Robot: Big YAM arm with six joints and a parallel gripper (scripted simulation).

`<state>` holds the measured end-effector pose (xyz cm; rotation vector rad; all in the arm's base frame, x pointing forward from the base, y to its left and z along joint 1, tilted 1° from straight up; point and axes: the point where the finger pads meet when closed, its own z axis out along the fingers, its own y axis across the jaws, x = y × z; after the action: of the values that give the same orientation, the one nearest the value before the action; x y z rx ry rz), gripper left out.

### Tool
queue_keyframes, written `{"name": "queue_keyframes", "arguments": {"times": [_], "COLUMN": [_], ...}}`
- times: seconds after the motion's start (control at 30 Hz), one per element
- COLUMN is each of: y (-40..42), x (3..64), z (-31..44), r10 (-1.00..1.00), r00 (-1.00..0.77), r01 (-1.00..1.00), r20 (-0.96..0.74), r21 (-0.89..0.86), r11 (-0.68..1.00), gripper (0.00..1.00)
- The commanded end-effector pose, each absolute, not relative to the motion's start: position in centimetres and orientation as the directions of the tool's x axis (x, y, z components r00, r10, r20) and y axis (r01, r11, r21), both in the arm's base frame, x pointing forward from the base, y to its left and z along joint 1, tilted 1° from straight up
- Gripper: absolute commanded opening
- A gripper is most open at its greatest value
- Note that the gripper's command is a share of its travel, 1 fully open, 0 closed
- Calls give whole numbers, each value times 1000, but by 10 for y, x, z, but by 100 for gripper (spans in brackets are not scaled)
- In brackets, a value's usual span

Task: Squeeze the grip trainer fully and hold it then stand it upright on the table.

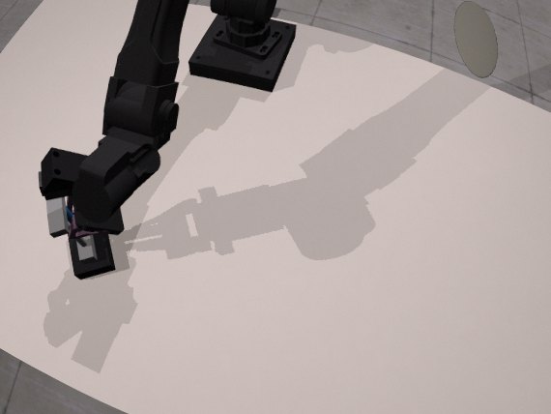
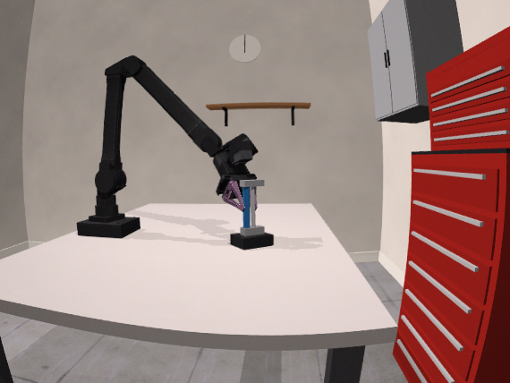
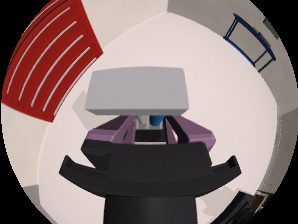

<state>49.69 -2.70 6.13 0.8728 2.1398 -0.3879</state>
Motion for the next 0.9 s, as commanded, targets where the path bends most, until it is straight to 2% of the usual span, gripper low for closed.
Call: {"name": "queue_keyframes", "arguments": {"times": [0.0,0.83,0.87], "y": [-20,-20,-20], "x": [520,520,520], "z": [82,82,82], "r10": [458,458,458], "r00": [-421,-421,-421], "r01": [685,685,685], "r20": [-783,-783,-783], "r21": [57,57,57], "r11": [727,727,727], "gripper": [21,21,76]}}
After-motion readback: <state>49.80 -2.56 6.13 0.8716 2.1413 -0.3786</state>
